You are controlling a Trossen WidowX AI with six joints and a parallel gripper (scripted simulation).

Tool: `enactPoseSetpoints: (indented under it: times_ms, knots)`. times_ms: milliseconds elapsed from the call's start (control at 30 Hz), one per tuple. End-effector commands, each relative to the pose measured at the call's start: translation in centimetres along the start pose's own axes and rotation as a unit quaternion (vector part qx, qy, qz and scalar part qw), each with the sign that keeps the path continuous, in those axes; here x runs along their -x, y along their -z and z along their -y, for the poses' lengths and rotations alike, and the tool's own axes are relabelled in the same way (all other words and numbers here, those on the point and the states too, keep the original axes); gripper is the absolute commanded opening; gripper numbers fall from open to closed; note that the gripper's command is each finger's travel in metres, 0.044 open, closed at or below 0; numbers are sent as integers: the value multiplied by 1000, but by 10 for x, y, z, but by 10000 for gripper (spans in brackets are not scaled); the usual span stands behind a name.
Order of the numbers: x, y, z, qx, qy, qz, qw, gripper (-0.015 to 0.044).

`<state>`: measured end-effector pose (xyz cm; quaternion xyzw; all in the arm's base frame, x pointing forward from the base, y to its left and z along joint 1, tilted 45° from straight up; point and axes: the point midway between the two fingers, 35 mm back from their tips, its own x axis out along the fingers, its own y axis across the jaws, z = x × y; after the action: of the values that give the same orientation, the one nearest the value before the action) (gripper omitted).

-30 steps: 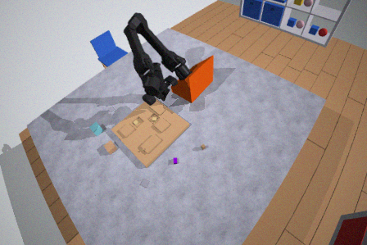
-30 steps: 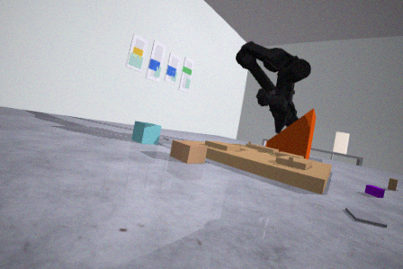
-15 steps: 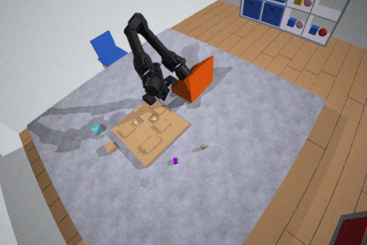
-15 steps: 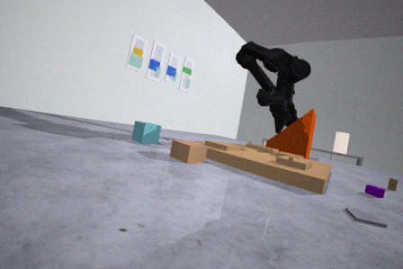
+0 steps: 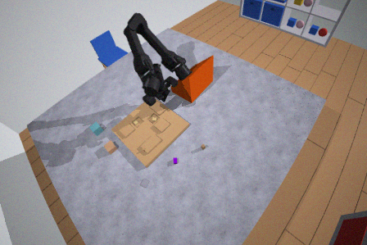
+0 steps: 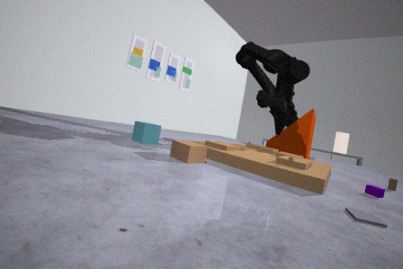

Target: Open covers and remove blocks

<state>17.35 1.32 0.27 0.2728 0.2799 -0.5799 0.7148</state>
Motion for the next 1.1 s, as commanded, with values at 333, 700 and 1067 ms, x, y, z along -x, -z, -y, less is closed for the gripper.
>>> enactPoseSetpoints:
  times_ms: [333, 700, 1067]
  knots:
    - [-15, 1, 2, 4, 3, 1, 1000, 0]
    - [-26, 1, 3, 4, 3, 1, 1000, 0]
    - [-37, 0, 3, 4, 3, 1, 1000, 0]
